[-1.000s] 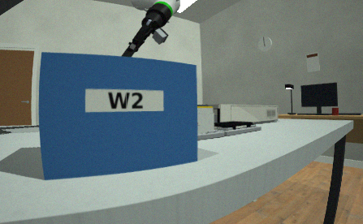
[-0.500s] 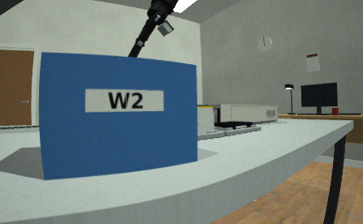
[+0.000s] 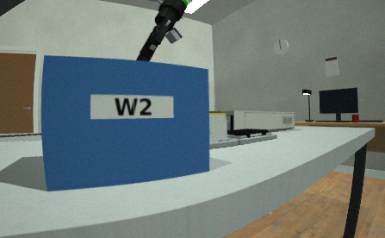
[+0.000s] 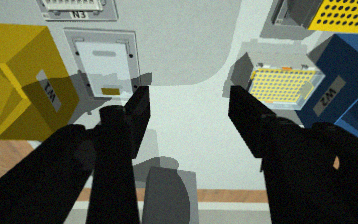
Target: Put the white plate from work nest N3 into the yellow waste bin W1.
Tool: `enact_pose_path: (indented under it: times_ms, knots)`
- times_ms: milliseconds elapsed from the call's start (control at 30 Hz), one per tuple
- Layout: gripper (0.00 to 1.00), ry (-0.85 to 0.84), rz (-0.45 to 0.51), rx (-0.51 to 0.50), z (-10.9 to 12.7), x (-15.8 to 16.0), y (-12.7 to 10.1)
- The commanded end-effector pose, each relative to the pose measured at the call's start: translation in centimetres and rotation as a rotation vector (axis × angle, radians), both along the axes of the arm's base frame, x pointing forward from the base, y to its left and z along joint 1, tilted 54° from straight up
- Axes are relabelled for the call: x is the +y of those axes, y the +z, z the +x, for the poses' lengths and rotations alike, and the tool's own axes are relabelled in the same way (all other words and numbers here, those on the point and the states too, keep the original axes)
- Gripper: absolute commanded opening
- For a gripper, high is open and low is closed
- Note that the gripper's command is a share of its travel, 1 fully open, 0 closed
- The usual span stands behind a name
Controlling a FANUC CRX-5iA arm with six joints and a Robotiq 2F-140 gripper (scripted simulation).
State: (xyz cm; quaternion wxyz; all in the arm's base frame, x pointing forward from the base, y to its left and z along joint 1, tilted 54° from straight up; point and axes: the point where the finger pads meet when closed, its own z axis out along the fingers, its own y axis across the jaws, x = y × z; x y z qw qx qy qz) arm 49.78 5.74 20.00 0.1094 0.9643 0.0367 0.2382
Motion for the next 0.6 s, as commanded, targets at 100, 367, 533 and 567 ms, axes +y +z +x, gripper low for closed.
enact_pose_path:
  times_ms: [100,367,533,567]
  knots:
    - [0.7,0.0,0.0,-0.001,1.1,1.9,-0.5]
    - [0.7,0.0,0.0,-0.001,2.3,4.0,-1.0]
    - [0.7,0.0,0.0,-0.001,3.3,5.6,-1.5]
    - [0.7,0.0,0.0,-0.001,3.5,6.0,-1.6]
